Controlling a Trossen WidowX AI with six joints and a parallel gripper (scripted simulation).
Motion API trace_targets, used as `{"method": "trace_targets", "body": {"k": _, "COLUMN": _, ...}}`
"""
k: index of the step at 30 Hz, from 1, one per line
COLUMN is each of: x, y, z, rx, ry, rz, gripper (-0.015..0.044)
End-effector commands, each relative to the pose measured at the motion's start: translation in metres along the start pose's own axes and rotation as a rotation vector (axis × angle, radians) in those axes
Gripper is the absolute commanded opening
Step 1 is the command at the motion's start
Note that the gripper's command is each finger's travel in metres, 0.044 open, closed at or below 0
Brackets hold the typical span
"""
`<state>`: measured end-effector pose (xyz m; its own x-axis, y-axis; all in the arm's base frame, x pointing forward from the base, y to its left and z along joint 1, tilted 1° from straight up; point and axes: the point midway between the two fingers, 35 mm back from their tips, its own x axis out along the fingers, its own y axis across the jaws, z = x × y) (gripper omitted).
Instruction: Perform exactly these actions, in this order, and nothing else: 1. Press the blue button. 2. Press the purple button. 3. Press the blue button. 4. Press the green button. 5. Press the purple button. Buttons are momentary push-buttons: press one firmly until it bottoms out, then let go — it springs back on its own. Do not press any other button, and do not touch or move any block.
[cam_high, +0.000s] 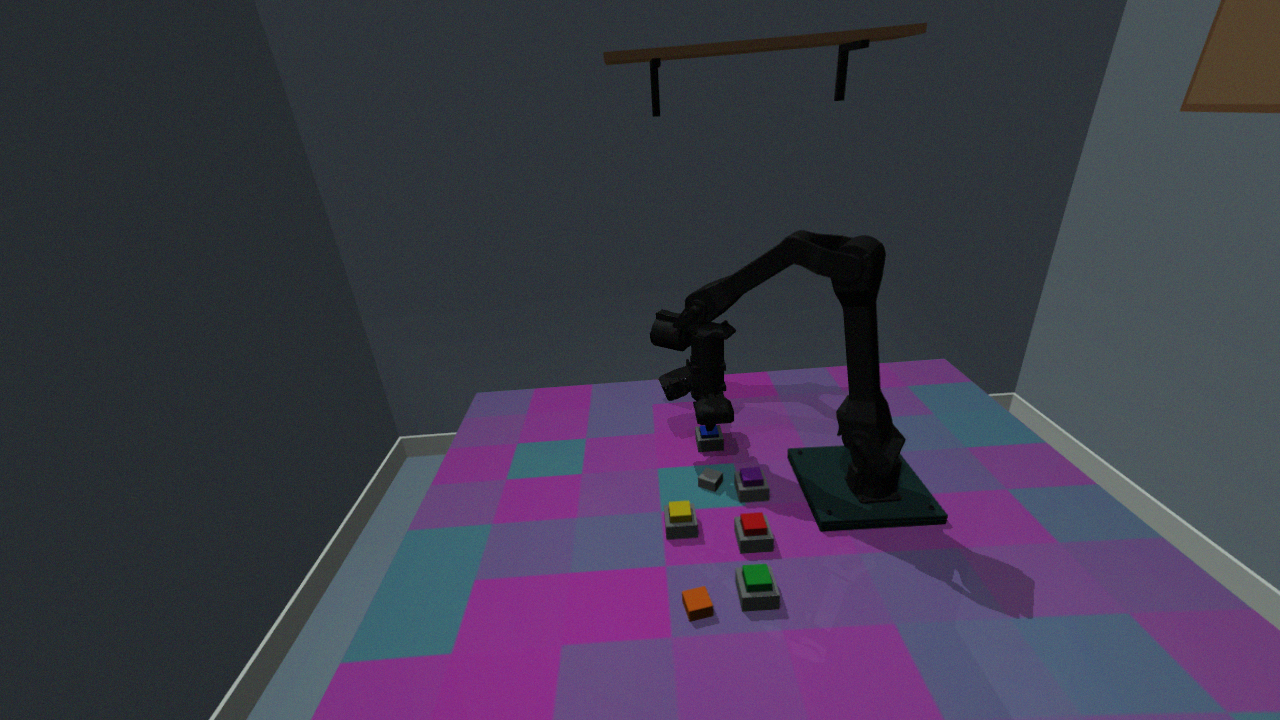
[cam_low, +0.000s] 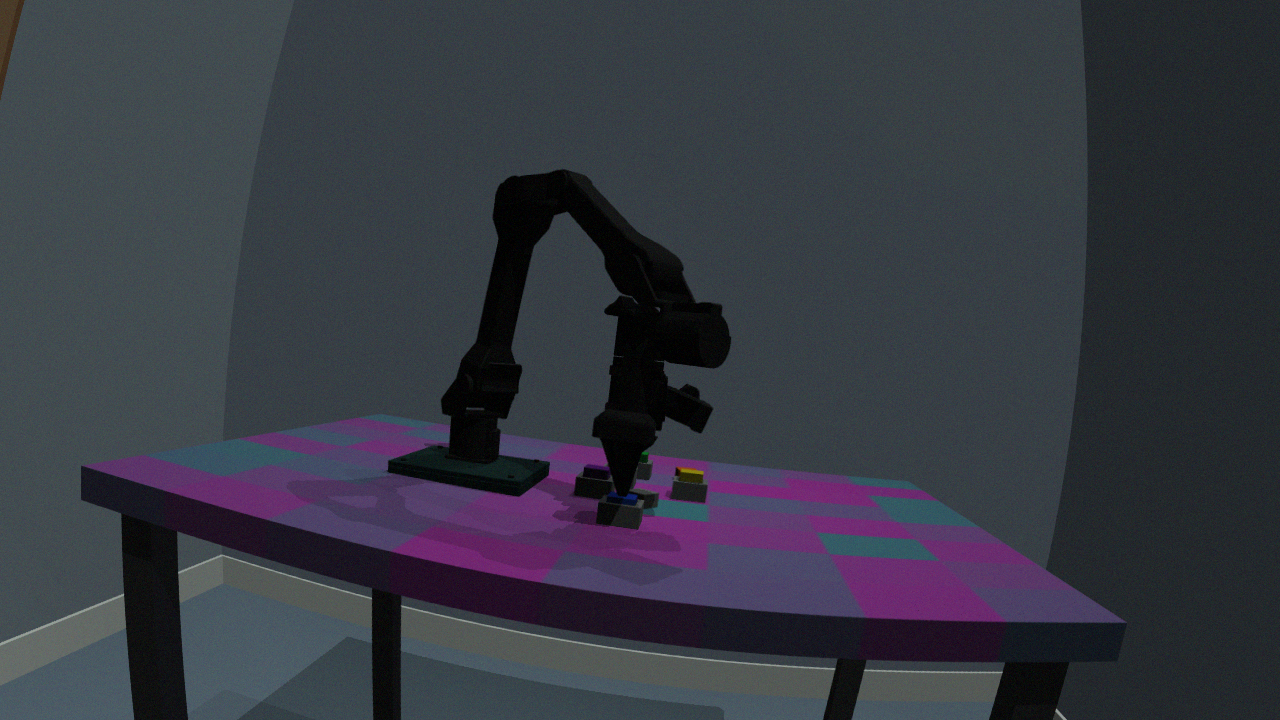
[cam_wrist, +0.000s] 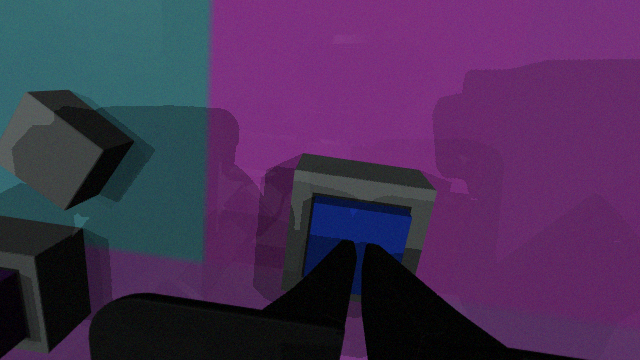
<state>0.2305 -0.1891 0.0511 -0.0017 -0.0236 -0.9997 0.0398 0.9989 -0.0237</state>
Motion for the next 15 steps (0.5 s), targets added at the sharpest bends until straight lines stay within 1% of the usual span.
{"method": "trace_targets", "body": {"k": 1, "x": 0.001, "y": 0.001, "z": 0.0, "rx": 0.005, "ry": -0.002, "rz": 0.005, "gripper": 0.002}}
{"method": "trace_targets", "body": {"k": 8, "x": 0.001, "y": 0.001, "z": 0.0, "rx": 0.005, "ry": -0.002, "rz": 0.005, "gripper": 0.002}}
{"method": "trace_targets", "body": {"k": 9, "x": -0.002, "y": 0.0, "z": 0.0, "rx": 0.0, "ry": 0.0, "rz": 0.001, "gripper": 0.002}}
{"method": "trace_targets", "body": {"k": 12, "x": -0.029, "y": 0.0, "z": 0.0, "rx": 0.004, "ry": -0.002, "rz": 0.005, "gripper": 0.002}}
{"method": "trace_targets", "body": {"k": 15, "x": -0.032, "y": 0.001, "z": 0.0, "rx": 0.005, "ry": -0.002, "rz": 0.005, "gripper": 0.002}}
